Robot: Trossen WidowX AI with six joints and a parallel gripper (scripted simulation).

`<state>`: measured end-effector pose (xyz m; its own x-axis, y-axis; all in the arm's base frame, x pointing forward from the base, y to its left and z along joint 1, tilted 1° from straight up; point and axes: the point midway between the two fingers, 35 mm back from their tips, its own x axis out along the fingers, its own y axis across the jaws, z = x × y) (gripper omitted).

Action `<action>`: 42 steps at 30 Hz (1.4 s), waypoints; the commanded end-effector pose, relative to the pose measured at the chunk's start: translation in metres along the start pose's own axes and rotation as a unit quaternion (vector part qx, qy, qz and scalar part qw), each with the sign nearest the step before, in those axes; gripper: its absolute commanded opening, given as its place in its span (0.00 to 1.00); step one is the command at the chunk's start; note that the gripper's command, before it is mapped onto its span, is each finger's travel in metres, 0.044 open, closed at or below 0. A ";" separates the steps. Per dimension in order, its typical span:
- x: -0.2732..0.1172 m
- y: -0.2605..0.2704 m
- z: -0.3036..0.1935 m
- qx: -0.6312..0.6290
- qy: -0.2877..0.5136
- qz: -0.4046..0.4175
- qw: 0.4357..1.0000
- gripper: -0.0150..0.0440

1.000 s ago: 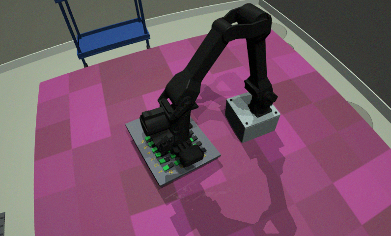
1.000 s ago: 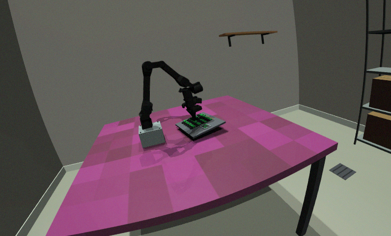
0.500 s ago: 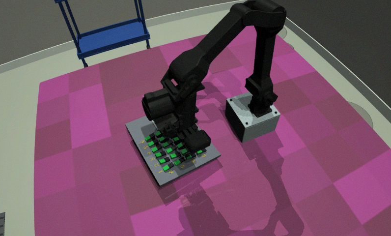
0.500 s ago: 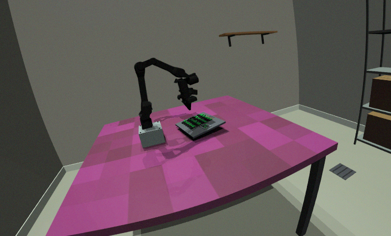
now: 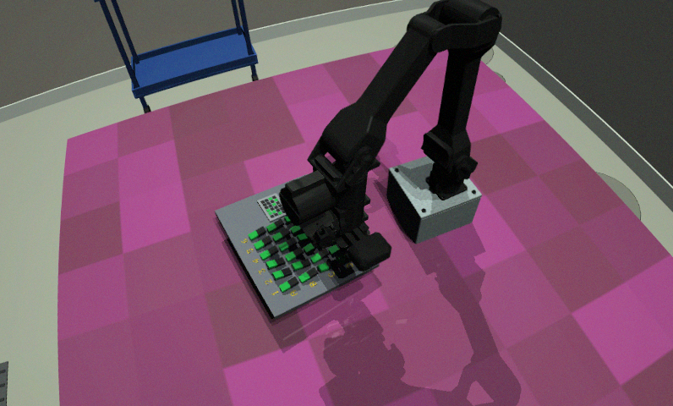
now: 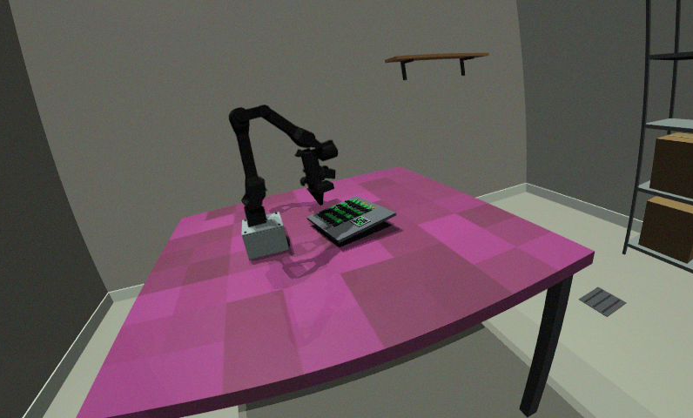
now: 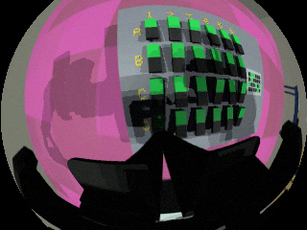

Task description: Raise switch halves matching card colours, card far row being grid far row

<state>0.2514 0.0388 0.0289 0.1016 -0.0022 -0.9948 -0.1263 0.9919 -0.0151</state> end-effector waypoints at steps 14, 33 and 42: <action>0.024 -0.001 0.003 0.002 -0.005 -0.002 1.000 0.25; 0.025 -0.001 0.003 0.002 -0.005 -0.002 1.000 0.25; 0.026 -0.001 0.003 0.002 -0.005 -0.002 1.000 0.25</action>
<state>0.2566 0.0393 0.0039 0.1104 -0.0009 -0.9939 -0.1248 0.9921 -0.0148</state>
